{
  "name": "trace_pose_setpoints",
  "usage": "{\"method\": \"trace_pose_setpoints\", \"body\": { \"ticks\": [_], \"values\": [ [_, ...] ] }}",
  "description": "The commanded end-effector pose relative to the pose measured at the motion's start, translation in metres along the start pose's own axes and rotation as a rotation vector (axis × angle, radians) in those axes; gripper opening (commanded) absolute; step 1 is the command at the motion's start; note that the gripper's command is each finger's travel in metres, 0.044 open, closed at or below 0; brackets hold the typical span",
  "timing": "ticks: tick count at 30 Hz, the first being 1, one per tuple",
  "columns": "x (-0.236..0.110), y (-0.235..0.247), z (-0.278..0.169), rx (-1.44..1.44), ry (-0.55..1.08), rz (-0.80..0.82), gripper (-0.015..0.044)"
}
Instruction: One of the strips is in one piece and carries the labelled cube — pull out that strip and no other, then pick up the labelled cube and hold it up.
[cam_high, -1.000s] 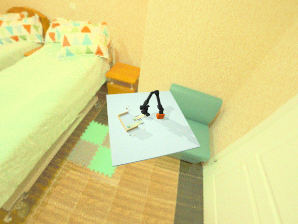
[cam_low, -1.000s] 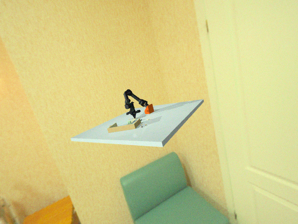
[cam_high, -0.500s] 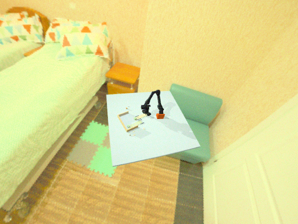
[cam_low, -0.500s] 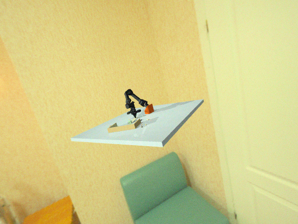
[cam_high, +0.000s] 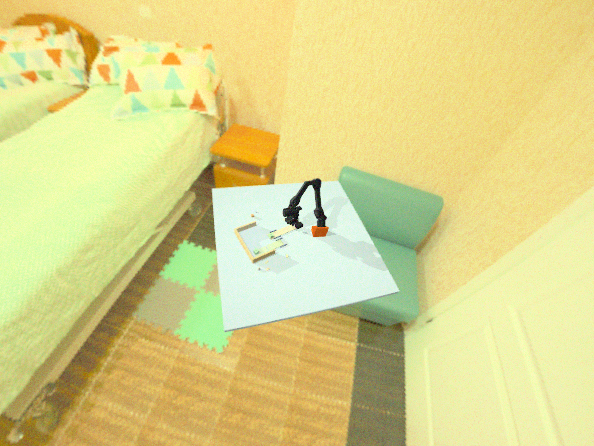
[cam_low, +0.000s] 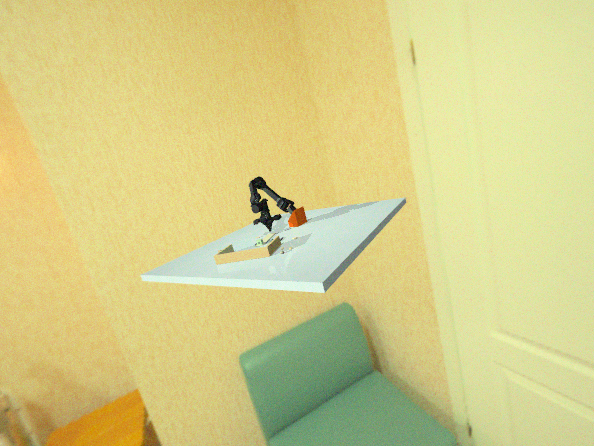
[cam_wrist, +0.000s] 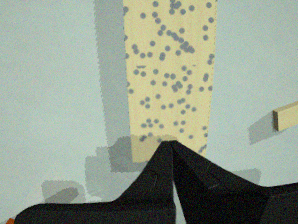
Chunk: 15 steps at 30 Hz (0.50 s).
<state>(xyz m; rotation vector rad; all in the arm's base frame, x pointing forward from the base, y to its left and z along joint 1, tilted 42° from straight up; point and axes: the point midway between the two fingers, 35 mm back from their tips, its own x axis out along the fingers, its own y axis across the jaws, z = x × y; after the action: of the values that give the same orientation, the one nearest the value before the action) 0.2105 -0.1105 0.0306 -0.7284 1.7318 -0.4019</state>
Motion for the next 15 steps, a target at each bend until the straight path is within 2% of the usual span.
{"method": "trace_pose_setpoints", "body": {
  "ticks": [1, 3, 15],
  "values": [
    [-0.020, -0.001, 0.004, 0.006, -0.010, -0.001, 0.0000],
    [-0.020, -0.001, 0.004, 0.006, -0.010, -0.001, 0.0000],
    [-0.021, -0.004, 0.050, 0.007, -0.012, -0.001, 0.0315]
  ]
}}
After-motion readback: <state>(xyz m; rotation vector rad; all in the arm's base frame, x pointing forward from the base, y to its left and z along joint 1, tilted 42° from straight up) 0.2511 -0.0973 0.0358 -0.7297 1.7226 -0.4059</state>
